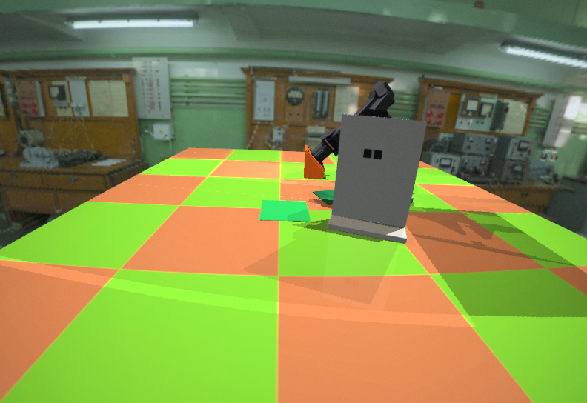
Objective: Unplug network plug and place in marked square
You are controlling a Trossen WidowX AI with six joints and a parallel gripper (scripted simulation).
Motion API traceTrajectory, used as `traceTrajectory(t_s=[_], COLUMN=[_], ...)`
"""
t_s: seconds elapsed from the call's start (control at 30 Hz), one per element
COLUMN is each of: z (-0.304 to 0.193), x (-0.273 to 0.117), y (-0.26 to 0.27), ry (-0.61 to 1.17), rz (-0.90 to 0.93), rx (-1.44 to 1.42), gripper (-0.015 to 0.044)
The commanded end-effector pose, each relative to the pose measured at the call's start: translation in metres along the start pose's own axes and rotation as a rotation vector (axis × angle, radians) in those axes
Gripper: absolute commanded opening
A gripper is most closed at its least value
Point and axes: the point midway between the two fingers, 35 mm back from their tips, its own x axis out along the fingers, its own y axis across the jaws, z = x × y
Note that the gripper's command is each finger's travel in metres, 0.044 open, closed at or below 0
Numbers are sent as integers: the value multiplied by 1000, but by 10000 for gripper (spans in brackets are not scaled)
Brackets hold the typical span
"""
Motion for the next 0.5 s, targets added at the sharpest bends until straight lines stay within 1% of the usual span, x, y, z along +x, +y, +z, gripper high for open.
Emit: traceTrajectory(t_s=[0.0,0.47], z=[0,4], x=[5,16], y=[0,0], ry=[1,1], rz=[-2,-2], rx=[1,1], gripper=[156,156])
